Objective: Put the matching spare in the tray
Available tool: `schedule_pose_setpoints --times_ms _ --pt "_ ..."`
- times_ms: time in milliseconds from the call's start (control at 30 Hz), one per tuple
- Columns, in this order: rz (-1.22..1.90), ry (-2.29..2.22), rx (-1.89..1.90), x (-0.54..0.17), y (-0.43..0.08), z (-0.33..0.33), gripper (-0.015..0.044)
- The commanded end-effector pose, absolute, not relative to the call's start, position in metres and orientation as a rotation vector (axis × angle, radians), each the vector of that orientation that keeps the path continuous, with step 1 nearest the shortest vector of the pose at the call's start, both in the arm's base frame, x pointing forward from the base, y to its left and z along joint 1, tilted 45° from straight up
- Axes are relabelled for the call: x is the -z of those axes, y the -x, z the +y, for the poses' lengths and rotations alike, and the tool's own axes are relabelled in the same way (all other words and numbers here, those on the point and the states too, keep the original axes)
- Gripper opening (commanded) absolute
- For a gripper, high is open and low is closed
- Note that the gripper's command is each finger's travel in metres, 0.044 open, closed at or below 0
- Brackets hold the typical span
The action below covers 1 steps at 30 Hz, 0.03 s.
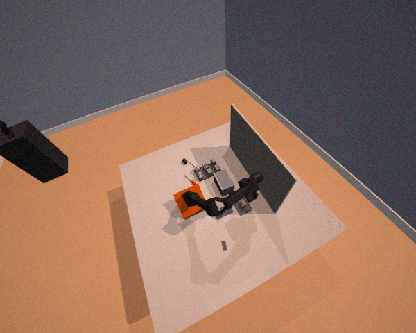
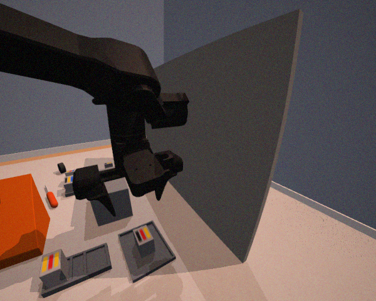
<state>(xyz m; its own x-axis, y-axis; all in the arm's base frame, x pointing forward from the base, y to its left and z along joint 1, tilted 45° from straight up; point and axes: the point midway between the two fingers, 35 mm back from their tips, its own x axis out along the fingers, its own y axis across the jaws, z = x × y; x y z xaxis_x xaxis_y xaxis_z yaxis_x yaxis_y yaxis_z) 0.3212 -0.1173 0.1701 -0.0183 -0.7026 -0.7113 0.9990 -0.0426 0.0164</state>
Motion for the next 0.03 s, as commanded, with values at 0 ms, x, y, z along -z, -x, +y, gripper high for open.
schedule_pose_setpoints --times_ms 0 --pt "0.596 -0.646 1.513 -0.1697 -0.3215 -0.1174 0.0440"
